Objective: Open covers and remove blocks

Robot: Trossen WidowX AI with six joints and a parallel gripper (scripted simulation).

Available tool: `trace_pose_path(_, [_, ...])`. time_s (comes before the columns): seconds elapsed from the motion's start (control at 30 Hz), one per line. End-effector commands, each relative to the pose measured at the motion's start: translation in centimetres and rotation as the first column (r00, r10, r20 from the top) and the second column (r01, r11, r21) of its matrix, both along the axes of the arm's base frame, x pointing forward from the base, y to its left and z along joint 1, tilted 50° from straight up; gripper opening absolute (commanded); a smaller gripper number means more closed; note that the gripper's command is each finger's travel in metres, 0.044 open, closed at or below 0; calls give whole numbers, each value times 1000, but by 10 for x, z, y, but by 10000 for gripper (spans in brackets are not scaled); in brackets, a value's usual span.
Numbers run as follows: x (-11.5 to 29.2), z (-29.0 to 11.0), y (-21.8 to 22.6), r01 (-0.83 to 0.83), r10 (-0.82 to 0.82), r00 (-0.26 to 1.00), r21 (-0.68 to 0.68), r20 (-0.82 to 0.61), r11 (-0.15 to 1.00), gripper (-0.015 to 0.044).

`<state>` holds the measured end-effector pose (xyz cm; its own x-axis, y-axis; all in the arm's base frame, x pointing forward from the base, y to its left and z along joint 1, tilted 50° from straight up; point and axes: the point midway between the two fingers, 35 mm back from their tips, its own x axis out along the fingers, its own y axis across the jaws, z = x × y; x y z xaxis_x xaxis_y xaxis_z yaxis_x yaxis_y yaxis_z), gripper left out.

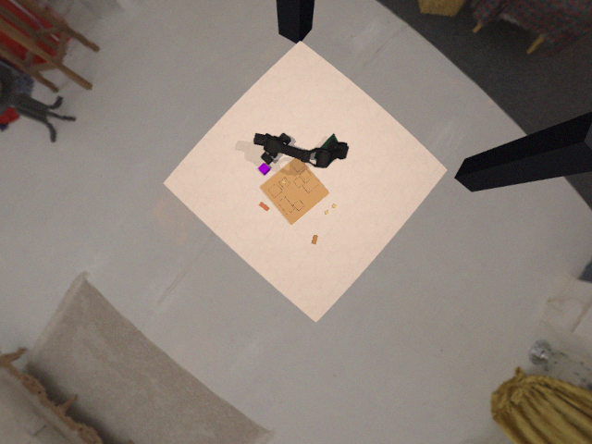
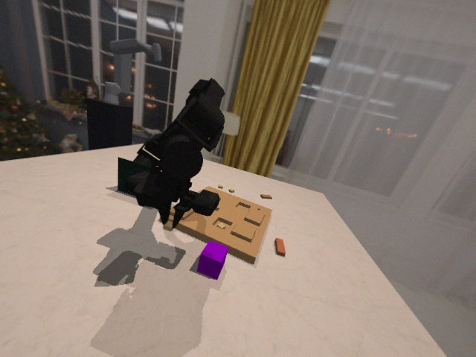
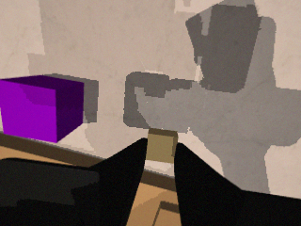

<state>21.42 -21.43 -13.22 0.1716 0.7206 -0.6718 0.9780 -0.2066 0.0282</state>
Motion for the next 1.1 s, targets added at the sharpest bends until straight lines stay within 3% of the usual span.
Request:
trace_pose_path(0.0, [2, -5, 7, 4, -4, 1000, 6, -1, 1000, 80])
trace_pose_path(1.07, [8, -38, 48, 3, -3, 1000, 10, 1, 1000, 80])
